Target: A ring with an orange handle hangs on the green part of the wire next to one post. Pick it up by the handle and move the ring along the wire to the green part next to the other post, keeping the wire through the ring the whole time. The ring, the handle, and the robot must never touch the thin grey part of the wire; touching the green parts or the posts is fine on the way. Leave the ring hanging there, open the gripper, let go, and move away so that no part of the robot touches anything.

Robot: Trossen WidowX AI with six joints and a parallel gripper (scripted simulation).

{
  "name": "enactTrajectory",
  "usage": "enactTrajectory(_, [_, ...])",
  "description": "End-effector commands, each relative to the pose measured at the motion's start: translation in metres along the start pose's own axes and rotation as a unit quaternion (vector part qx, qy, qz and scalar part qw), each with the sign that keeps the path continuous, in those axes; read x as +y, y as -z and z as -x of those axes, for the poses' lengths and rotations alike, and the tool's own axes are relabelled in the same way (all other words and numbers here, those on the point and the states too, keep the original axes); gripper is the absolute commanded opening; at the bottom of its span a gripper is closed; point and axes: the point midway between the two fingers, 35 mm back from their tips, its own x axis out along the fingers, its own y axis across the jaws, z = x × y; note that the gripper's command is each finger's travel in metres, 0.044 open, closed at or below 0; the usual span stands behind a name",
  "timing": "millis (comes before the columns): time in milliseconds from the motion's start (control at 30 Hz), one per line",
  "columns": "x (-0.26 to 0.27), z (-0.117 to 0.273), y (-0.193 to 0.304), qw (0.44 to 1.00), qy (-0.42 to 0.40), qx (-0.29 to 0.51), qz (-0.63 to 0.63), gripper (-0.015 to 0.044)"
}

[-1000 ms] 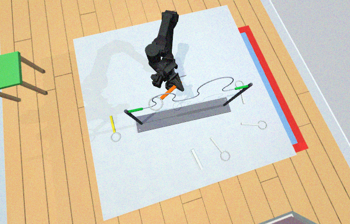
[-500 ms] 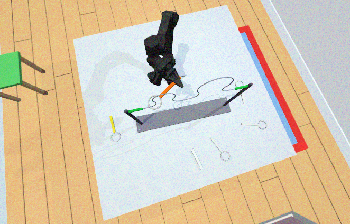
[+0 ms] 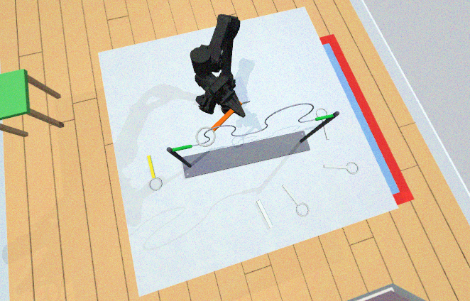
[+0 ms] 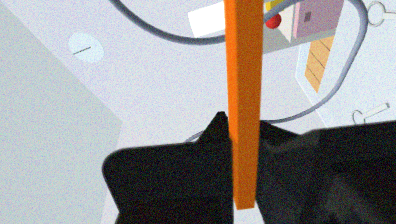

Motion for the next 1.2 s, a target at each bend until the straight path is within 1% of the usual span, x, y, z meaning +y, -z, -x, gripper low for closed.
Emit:
enactTrajectory(0, [0.0, 0.0, 0.001, 1.0, 0.011, 0.002, 0.024, -0.015])
enactTrajectory(567, [-0.019, 0.002, -0.003, 0.982, 0.095, -0.003, 0.163, -0.015])
enactTrajectory(1167, [-0.041, 0.007, -0.014, 0.929, 0.189, -0.009, 0.319, -0.015])
